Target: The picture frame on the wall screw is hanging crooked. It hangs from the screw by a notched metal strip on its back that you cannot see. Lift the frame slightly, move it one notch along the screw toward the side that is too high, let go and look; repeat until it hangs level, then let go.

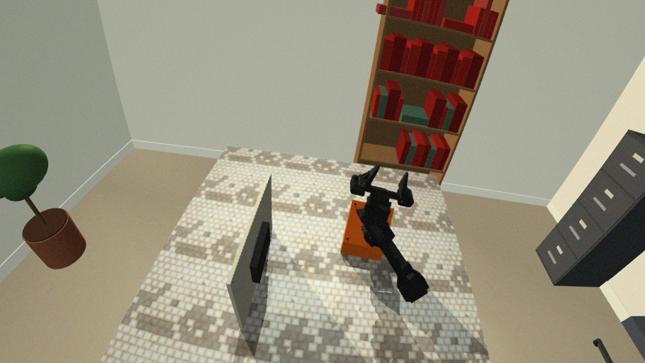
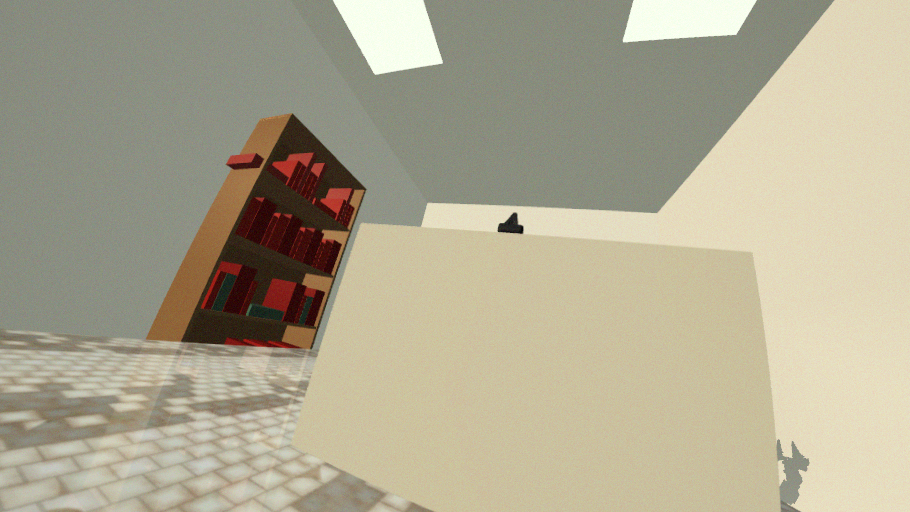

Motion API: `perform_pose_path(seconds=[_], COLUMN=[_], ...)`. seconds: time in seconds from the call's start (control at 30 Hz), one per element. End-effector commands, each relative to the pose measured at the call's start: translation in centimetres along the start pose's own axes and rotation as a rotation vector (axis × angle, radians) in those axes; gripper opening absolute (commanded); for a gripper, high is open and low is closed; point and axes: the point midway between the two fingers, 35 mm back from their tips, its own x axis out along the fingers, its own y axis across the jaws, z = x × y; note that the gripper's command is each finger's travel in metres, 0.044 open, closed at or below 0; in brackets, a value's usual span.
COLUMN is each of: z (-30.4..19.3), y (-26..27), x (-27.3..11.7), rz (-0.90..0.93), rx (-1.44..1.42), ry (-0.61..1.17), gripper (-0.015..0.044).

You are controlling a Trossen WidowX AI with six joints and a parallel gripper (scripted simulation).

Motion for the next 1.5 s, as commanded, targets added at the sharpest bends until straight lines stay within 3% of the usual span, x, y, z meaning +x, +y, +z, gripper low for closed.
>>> perform_pose_path(seconds=[0.0, 0.17, 0.7, 1.1, 1.47], z=[0.0, 0.1, 1.4, 3.6, 6.2], y=[0.1, 2.2, 8.0, 10.3, 10.0], x=[0.0, -1.4, -8.1, -14.6, -20.9], rz=[0.003, 0.078, 0.273, 0.328, 0.285], rx=[0.011, 0.295, 1.262, 1.796, 2.015], ry=[0.002, 0.079, 0.564, 1.15, 1.828], gripper=[0.0374, 0.026, 0.026, 0.026, 0.026])
